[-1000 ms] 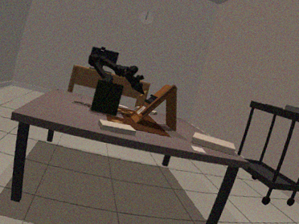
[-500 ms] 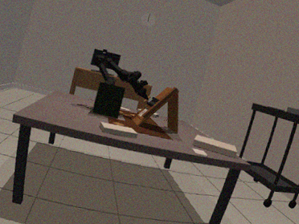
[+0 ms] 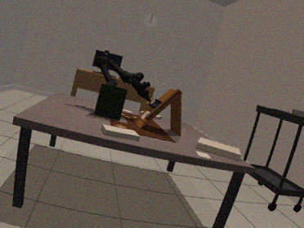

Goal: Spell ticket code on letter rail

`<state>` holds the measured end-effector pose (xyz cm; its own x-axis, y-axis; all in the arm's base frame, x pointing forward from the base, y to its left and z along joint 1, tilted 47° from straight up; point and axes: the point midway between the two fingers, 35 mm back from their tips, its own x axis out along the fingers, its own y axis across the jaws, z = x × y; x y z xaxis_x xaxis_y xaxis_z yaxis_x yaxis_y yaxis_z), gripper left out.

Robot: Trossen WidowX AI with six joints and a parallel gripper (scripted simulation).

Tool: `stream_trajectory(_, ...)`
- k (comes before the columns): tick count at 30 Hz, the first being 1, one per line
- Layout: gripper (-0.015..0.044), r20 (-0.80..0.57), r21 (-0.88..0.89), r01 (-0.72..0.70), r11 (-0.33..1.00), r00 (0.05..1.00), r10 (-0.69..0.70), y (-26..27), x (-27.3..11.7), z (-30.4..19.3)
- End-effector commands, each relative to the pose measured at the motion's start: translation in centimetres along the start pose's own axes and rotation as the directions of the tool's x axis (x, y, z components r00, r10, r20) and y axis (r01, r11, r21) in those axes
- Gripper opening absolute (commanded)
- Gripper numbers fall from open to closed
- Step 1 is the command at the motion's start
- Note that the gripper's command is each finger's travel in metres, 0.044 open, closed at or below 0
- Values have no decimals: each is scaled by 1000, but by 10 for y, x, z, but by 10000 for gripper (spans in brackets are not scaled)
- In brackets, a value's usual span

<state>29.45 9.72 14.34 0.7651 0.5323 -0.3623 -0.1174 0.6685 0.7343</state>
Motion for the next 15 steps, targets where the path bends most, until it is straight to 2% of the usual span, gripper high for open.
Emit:
stream_trajectory(1, 0, -1, -2, -2, 1000, 1000, 2, -2, 0, 0)
stream_trajectory(15, 0, -1, -3, -2, 1000, 1000, 2, -9, 0, 0)
